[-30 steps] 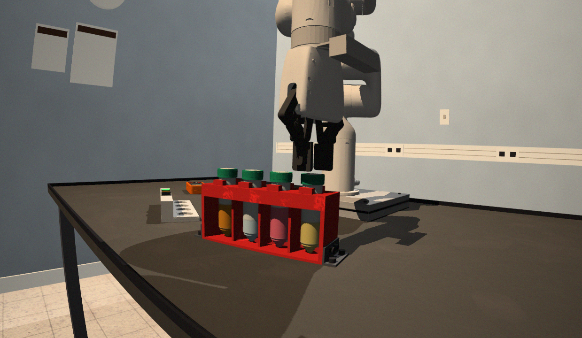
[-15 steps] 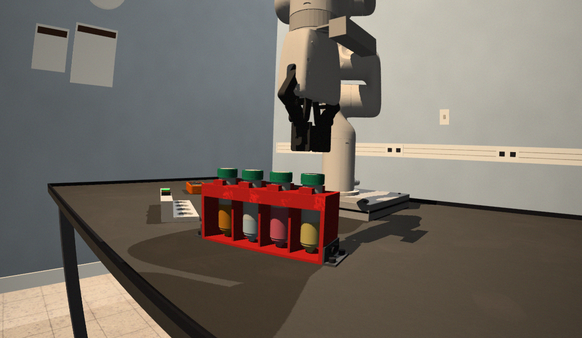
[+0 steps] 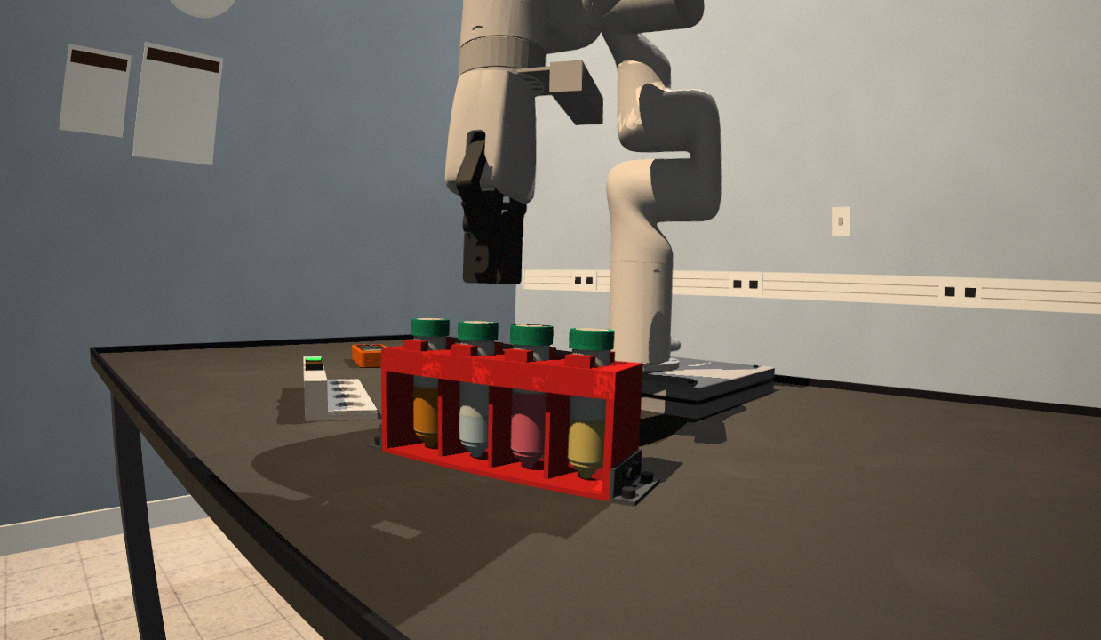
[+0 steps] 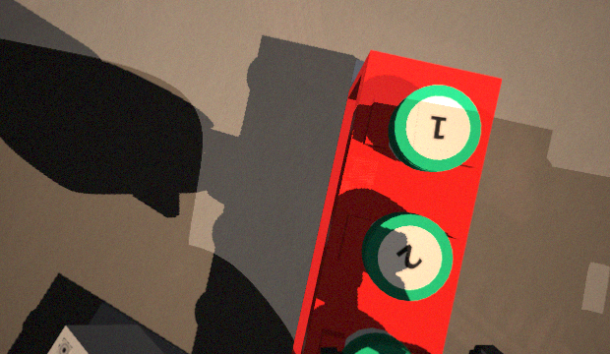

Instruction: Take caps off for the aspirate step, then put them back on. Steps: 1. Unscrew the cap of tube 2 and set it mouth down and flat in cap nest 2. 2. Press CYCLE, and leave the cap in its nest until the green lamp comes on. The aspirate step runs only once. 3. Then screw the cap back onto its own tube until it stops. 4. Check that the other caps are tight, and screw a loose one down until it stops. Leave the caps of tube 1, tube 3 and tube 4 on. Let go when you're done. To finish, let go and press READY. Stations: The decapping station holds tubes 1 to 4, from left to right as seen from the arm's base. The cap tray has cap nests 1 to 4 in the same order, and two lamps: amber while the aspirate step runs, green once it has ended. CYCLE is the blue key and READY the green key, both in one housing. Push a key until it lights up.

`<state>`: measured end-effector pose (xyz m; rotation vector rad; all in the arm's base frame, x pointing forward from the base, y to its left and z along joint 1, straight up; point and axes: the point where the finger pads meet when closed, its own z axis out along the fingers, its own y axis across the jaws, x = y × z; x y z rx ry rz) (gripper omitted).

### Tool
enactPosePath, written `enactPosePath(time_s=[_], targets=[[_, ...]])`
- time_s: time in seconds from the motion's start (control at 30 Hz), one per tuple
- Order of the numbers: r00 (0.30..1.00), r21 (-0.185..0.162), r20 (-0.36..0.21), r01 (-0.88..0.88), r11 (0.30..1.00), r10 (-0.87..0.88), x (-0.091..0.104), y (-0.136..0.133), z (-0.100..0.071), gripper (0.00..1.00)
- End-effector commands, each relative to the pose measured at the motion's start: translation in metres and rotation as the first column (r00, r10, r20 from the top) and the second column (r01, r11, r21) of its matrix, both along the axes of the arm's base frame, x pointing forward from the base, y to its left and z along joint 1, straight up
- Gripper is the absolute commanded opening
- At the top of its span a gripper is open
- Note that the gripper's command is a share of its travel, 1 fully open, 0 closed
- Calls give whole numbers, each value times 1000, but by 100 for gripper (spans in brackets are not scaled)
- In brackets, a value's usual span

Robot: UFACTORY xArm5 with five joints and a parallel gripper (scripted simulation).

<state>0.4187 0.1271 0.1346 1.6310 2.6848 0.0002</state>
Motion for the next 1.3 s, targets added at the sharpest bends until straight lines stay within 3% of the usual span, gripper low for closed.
enactPosePath(time_s=[0.0, 0.27, 0.63, 1.27], targets=[[1000, 2, 6, -15, 1000, 15, 5, -12, 2, 46], [1000, 2, 6, -15, 1000, 15, 5, -12, -1, 46], [1000, 2, 6, -15, 1000, 15, 6, -12, -34, 46], [1000, 1, 6, -15, 1000, 15, 5, -12, -39, 46]])
